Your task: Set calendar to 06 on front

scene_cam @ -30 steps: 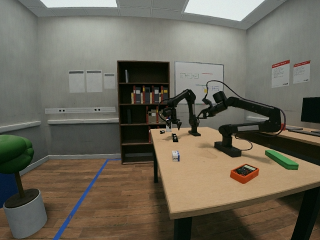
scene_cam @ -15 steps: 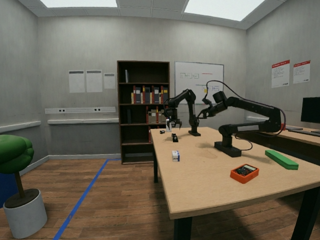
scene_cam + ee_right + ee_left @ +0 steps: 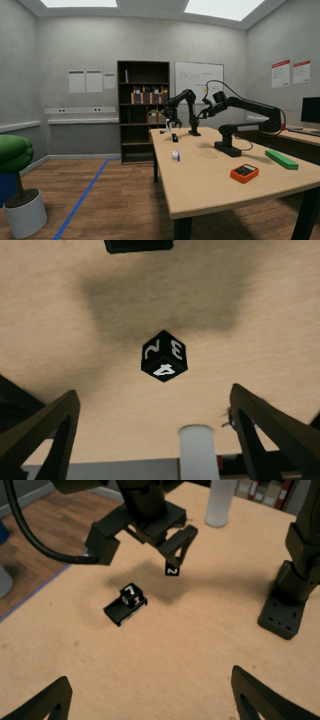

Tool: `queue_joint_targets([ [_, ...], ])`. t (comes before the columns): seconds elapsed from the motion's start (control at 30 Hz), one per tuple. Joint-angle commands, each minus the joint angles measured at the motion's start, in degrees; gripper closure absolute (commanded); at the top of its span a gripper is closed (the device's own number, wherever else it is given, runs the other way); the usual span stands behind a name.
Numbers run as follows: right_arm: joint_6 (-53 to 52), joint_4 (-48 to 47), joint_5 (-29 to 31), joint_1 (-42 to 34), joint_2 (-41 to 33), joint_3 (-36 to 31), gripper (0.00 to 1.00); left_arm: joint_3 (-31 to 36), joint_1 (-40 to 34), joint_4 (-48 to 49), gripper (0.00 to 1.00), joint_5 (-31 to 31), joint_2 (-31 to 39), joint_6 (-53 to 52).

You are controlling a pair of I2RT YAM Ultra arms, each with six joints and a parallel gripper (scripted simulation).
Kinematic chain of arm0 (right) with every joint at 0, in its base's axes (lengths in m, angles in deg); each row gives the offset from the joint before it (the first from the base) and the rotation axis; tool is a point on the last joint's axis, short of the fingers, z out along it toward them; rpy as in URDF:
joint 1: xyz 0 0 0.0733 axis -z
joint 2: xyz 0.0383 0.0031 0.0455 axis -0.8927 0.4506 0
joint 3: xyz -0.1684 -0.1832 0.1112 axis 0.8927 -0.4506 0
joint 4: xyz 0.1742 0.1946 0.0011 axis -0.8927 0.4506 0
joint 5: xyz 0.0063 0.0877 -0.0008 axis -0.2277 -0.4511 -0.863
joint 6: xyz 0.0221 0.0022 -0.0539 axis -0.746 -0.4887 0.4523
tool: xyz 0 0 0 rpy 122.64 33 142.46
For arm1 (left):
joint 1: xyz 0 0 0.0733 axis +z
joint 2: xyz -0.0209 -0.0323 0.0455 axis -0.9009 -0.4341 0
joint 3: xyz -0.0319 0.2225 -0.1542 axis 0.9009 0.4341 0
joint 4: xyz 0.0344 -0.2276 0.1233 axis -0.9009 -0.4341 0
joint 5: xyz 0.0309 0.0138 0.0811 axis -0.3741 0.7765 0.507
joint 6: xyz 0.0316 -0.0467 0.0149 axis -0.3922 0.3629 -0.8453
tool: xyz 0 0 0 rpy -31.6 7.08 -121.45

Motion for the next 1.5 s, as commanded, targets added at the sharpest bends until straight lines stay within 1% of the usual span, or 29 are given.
queue_joint_targets([
  [0.0, -2.5, -1.0, -1.0, 0.3, 0.2, 1.1, 0.0, -1.4, 0.4, -0.1, 0.0, 0.1, 0.6, 0.1],
  [0.23, -18.5, -2.3, -3.9, 3.9, -2.0, -1.3, 0.0, -1.4, 0.4, -0.1, 0.0, 0.1, 0.6, 0.1],
  [0.3, -18.5, -2.3, -3.9, 3.9, -2.0, -1.3, 0.0, -1.4, 0.4, -0.1, 0.0, 0.1, 0.6, 0.1],
  [0.43, -28.6, -3.2, -5.5, 6.2, -3.4, -2.7, 0.0, -1.4, 0.4, -0.1, 0.0, 0.1, 0.6, 0.1],
  [0.8, -50.9, -5.5, -9.1, 11.7, -7.0, -6.3, 0.0, -1.4, 0.4, -0.1, 0.0, 0.1, 0.6, 0.1],
  [0.87, -50.9, -5.5, -9.1, 11.7, -7.0, -6.3, 0.0, -1.4, 0.4, -0.1, 0.0, 0.1, 0.6, 0.1],
  [0.97, -59.0, -6.4, -10.3, 13.5, -8.1, -7.5, 0.0, -1.4, 0.4, -0.1, 0.0, 0.1, 0.6, 0.1],
  [1.37, -83.7, -8.9, -14.3, 19.6, -12.1, -11.6, 0.0, -1.4, 0.4, -0.1, 0.0, 0.1, 0.6, 0.1],
  [1.43, -83.7, -8.9, -14.3, 19.6, -12.1, -11.6, 0.0, -1.4, 0.4, -0.1, 0.0, 0.1, 0.6, 0.1],
  [1.47, -86.5, -9.4, -14.4, 19.7, -12.6, -12.0, 0.0, -1.4, 0.4, -0.1, 0.0, 0.1, 0.6, 0.1],
])
